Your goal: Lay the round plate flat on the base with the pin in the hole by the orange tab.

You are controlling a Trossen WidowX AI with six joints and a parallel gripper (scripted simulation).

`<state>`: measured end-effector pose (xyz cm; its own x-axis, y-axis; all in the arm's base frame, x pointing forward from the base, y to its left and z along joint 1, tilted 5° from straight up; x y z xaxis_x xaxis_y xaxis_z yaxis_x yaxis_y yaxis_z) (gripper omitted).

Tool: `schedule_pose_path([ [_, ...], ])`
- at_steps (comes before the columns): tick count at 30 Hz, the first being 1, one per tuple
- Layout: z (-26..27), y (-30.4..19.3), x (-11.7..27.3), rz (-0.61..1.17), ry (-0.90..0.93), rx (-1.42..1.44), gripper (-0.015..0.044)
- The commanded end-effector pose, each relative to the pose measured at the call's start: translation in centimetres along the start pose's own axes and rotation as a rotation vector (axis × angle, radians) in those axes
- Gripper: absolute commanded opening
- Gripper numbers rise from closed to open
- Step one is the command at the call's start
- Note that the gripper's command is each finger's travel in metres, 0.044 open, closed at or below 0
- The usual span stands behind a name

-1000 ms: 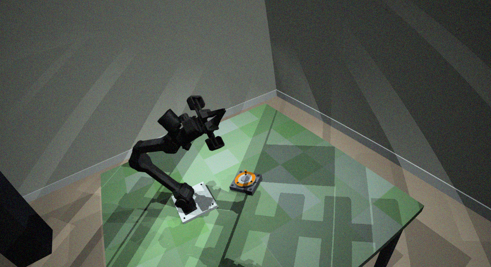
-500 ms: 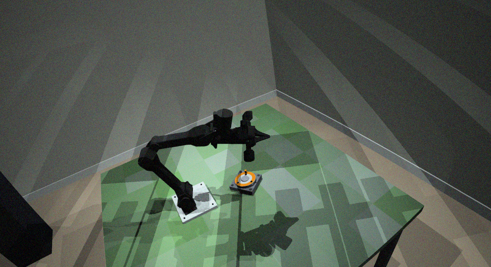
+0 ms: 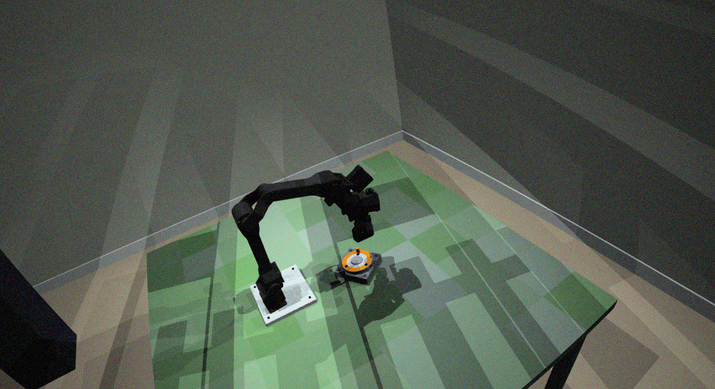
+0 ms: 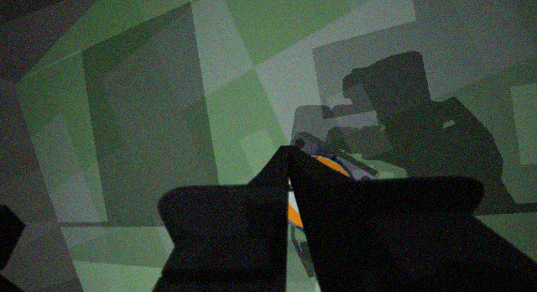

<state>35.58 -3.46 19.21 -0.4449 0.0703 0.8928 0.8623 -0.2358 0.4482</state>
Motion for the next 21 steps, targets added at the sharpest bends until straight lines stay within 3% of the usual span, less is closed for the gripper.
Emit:
schedule_pose_path([
  [1, 3.9, -5.2, -2.8, 0.346, -0.020, 0.320, 0.0000],
  [5, 4.9, -6.6, -3.3, 0.450, -0.024, 0.419, 0.0000],
  [16, 4.8, -6.5, -3.4, 0.450, -0.024, 0.419, 0.0000],
  [21, 4.7, -7.2, -5.3, 0.450, -0.024, 0.419, 0.0000],
])
Point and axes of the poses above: the point midway between the two fingers, 35 mm back from their tips, its own x axis back along the fingers, its own z axis across the jaws, y = z × x, the point moved 3 cm from there along x, back along the fingers, and after that the axes turned 14 degrees about x, right-handed, at the moved point
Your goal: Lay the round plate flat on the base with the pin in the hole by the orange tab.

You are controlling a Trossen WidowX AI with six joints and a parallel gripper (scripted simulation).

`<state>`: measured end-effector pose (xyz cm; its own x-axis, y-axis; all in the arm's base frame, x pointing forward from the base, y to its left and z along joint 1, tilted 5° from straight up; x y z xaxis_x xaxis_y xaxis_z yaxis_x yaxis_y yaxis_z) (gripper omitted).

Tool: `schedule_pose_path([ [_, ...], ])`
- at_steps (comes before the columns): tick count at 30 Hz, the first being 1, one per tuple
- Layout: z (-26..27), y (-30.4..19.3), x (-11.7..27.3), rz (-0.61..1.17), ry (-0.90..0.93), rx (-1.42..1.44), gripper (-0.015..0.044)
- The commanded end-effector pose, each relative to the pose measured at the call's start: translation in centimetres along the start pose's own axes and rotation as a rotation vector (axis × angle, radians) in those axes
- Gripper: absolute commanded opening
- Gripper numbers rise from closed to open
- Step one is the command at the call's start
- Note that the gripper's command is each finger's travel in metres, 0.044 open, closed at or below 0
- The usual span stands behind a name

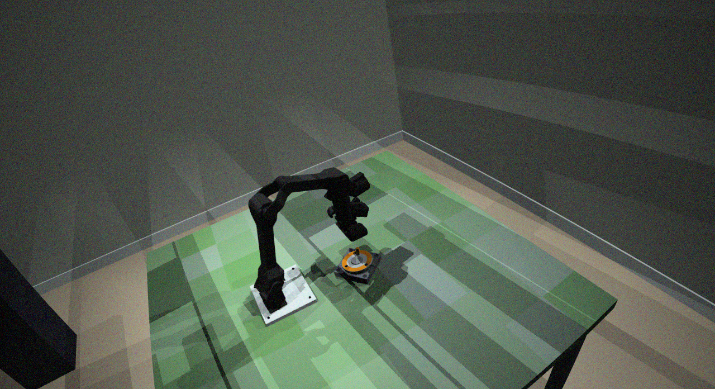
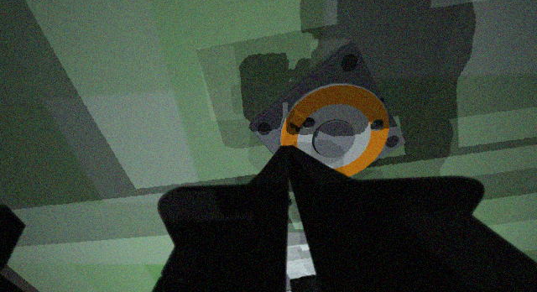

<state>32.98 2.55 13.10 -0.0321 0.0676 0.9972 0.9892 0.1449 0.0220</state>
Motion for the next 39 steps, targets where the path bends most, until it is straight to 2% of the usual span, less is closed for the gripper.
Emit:
schedule_pose_path([
  [1, 0.0, -0.2, -2.1, 0.019, -0.005, 0.010, 0.0000],
  [7, -0.1, -0.3, -4.4, 0.019, -0.005, 0.010, 0.0000],
  [39, -2.6, 2.1, -4.4, 0.017, -0.008, 0.010, 0.0000],
])
Point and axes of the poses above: the point midway between the two fingers, 35 mm back from their tips, its own x axis back along the fingers, its own z axis across the jaws, y = z × x, the point moved 3 cm from there along x, back along the fingers, and after that the axes turned 14 degrees about x, right-handed, at the moved point
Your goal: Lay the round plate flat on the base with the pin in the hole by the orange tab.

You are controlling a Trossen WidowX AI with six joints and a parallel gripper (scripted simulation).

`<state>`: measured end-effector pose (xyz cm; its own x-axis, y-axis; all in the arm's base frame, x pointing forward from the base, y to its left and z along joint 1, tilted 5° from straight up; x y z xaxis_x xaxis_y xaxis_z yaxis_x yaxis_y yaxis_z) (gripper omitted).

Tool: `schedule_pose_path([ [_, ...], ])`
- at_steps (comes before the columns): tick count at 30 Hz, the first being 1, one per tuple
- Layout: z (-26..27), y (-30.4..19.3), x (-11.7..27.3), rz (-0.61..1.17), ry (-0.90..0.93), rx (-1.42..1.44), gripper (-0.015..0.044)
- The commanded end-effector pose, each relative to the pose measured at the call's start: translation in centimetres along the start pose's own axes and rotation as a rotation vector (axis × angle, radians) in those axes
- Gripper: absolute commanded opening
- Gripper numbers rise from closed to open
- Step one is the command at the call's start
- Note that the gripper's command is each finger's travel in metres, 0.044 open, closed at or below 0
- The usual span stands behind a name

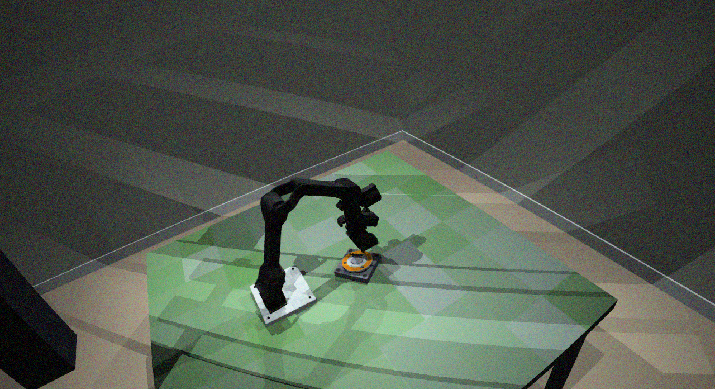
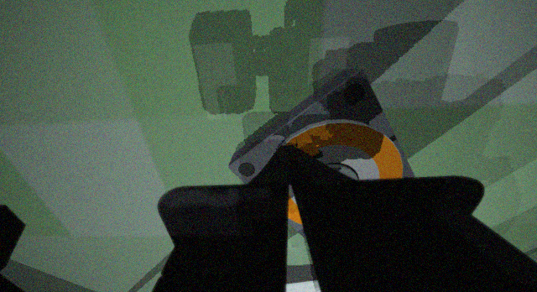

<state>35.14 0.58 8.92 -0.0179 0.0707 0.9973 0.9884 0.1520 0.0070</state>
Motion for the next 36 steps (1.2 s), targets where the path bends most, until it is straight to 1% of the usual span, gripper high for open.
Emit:
schedule_pose_path([
  [1, -0.8, 0.3, 0.0, 0.003, -0.007, 0.002, 0.0000],
  [36, -4.3, 0.5, 0.3, 0.003, -0.010, 0.002, 0.0000],
])
Point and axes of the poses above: the point midway between the two fingers, 35 mm back from their tips, its own x axis back along the fingers, its own z axis across the jaws, y = z × x, the point moved 3 cm from there along x, back along the fingers, and after that the axes turned 14 degrees about x, right-handed, at the moved point
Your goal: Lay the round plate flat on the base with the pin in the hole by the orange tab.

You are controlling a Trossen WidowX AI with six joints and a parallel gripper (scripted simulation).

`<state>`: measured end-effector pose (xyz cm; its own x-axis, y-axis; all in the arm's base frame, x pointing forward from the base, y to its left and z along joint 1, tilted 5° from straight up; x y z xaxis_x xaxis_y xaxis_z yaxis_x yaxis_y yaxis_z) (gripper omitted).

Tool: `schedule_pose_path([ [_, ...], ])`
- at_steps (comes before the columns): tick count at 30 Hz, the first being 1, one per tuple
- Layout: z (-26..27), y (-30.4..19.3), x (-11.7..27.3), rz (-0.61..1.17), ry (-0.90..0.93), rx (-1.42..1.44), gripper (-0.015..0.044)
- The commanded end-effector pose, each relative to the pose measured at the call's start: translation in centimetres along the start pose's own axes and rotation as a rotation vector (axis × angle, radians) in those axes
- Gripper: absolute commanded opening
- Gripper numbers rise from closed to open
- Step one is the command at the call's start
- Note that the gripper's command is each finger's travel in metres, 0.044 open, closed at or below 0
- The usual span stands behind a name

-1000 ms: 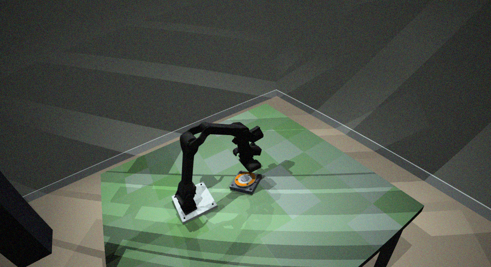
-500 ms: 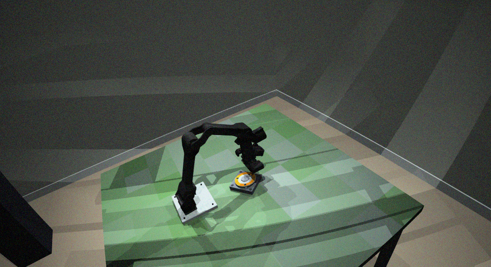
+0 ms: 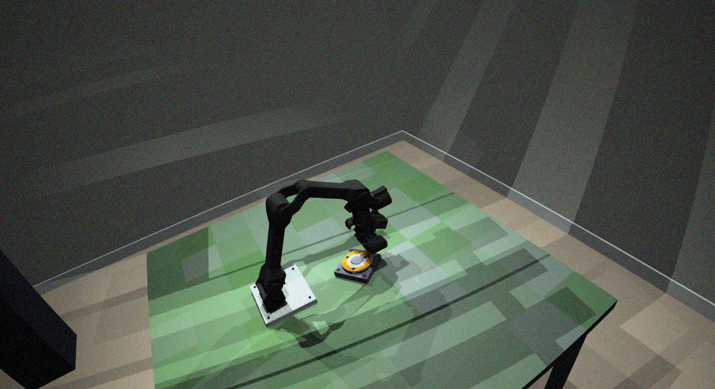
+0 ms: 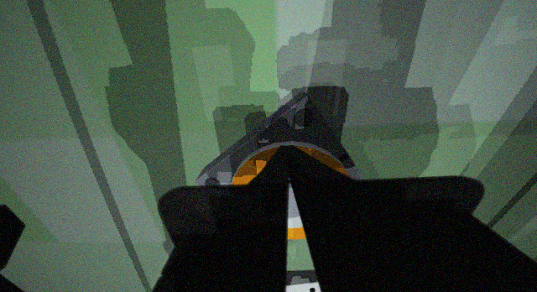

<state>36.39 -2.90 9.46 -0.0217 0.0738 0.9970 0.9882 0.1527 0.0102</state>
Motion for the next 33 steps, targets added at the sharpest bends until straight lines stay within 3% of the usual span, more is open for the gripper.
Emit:
schedule_pose_path([
  [1, -0.7, -0.2, 0.0, 0.006, -0.006, 0.001, 0.0000],
  [33, -3.3, -2.1, 0.2, 0.008, -0.008, 0.001, 0.0000],
])
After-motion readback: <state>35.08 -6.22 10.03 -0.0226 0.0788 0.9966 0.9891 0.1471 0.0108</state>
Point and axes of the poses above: the point midway between the two fingers, 35 mm back from their tips, its own x axis back along the fingers, its own z axis across the jaws, y = z × x, the point moved 3 cm from there along x, back along the fingers, and after that the axes turned 14 degrees about x, right-handed, at the moved point
